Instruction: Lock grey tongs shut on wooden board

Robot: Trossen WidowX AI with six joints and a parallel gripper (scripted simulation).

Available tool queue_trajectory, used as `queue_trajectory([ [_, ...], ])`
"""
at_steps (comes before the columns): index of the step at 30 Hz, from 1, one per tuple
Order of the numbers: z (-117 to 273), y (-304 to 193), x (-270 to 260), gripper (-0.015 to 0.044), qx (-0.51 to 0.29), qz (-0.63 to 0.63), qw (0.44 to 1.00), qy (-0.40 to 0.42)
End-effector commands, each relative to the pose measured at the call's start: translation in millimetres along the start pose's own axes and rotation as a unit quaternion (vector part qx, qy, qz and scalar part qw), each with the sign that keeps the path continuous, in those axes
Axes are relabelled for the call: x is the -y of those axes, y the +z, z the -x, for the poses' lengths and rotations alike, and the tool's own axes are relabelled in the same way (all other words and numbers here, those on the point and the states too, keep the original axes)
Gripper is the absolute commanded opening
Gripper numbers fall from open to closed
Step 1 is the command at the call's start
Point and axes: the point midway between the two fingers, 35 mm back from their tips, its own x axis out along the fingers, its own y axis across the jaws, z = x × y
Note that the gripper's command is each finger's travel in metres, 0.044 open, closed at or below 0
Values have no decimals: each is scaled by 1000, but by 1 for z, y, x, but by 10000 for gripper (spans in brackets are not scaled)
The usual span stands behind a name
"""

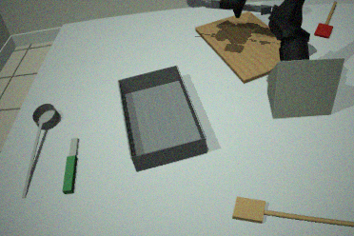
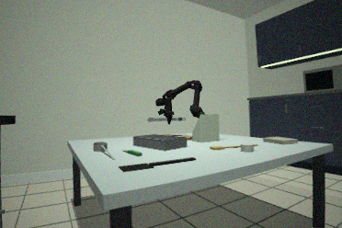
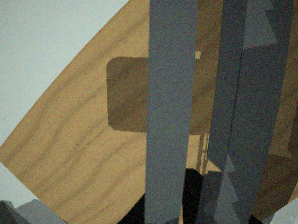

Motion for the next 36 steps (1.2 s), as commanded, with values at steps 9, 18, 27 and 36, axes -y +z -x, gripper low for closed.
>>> queue_trajectory([
  [9,13,-26,22,-150,12,-11,1000,-24],
  [18,7,-28,18,-150,24,-15,1000,-3],
  [27,-3,-32,11,-150,66,-25,997,42],
  [36,-9,-34,6,-150,118,-33,990,71],
])
